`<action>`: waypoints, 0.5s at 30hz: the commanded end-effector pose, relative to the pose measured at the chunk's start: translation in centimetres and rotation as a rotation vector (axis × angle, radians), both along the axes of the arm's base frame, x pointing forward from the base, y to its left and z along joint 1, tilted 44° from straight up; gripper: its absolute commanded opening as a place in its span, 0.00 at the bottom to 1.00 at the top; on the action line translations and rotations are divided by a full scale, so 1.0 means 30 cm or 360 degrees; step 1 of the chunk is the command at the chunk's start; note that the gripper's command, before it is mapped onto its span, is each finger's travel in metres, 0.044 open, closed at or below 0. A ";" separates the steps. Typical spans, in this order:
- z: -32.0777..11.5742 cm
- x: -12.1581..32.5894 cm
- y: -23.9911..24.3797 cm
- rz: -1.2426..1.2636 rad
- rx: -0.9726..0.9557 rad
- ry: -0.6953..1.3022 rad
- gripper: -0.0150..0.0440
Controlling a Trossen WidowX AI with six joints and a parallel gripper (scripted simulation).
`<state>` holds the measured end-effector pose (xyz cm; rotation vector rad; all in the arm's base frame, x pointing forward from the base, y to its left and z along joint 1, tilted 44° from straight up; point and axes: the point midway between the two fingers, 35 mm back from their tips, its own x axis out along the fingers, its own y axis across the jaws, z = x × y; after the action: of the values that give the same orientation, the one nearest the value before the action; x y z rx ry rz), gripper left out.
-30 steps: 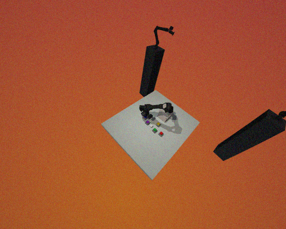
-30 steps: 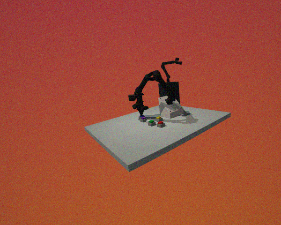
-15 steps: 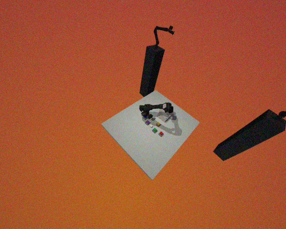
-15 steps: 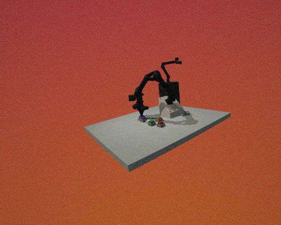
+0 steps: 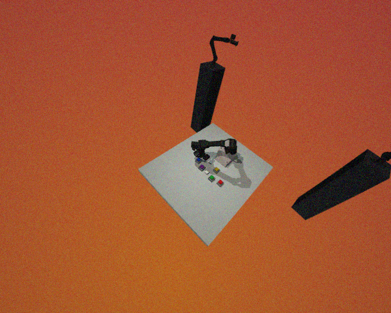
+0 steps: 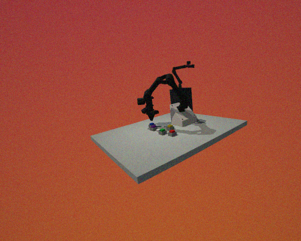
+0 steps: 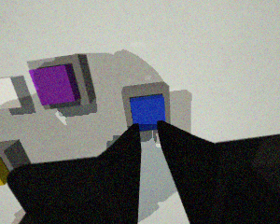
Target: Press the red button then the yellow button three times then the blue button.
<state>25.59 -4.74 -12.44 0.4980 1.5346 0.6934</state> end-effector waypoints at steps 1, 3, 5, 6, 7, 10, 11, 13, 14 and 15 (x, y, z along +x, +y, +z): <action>0.075 0.045 0.040 0.0027 -0.0036 -0.0012 0.51; 0.155 0.083 0.088 0.0024 -0.0059 -0.0014 0.60; 0.242 0.114 0.146 0.0016 -0.0076 -0.0016 0.69; 0.286 0.125 0.177 0.0013 -0.0082 -0.0018 0.73; 0.330 0.133 0.209 0.0010 -0.0087 -0.0019 0.78; 0.462 0.139 0.311 0.0001 -0.0090 -0.0025 0.91; 0.505 0.135 0.346 -0.0001 -0.0088 -0.0026 0.93; 0.592 0.116 0.416 -0.0004 -0.0079 -0.0028 0.93; 0.634 0.102 0.450 -0.0004 -0.0072 -0.0029 0.93; 0.676 0.086 0.483 -0.0004 -0.0064 -0.0029 0.93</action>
<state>29.53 7.23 4.74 0.4475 1.5252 0.6547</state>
